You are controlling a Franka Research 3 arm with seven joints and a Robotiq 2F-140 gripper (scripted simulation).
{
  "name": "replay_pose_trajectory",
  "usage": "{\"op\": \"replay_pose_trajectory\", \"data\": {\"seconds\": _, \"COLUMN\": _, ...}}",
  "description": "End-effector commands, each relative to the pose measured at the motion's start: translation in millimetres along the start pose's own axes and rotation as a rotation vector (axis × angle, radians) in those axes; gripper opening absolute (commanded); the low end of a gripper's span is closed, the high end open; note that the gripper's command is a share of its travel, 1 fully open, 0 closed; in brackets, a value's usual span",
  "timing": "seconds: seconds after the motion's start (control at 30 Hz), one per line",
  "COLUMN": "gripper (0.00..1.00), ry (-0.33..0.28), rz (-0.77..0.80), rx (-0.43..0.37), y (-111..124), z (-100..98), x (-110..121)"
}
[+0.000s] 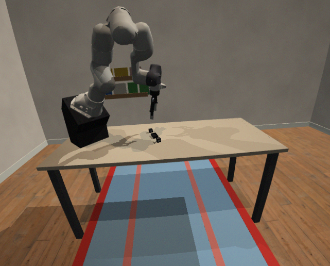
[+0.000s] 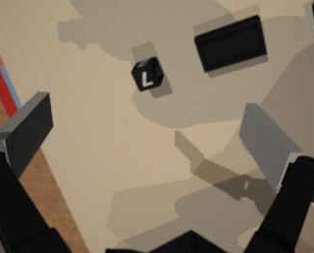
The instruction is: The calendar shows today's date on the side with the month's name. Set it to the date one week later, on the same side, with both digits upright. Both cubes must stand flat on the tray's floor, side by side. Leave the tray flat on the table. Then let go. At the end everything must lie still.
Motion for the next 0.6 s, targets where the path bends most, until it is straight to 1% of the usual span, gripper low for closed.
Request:
{"op": "replay_pose_trajectory", "data": {"seconds": 0.0, "gripper": 1.0, "ry": -0.01, "rz": 0.173, "rx": 0.019, "y": -0.5, "z": -2.0, "x": 0.1}}
{"op": "replay_pose_trajectory", "data": {"seconds": 0.17, "gripper": 1.0, "ry": -0.015, "rz": 0.258, "rx": 0.021, "y": -3.9, "z": -3.5, "x": 2.3}}
{"op": "replay_pose_trajectory", "data": {"seconds": 0.23, "gripper": 1.0, "ry": -0.015, "rz": 0.258, "rx": 0.021, "y": -3.9, "z": -3.5, "x": 2.3}}
{"op": "replay_pose_trajectory", "data": {"seconds": 0.27, "gripper": 1.0, "ry": -0.017, "rz": 0.306, "rx": 0.022, "y": -5.8, "z": -4.2, "x": 3.6}}
{"op": "replay_pose_trajectory", "data": {"seconds": 0.57, "gripper": 1.0, "ry": -0.025, "rz": 0.461, "rx": 0.027, "y": -12.1, "z": -6.5, "x": 8.3}}
Point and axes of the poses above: the point where the finger pads meet when closed, its own z axis out along the fingers, its own x axis across the jaws, y = z × x, the point moved 6 cm from there along -z, back along the fingers, and after that the axes turned 13 degrees about z, right-handed, at the moved point
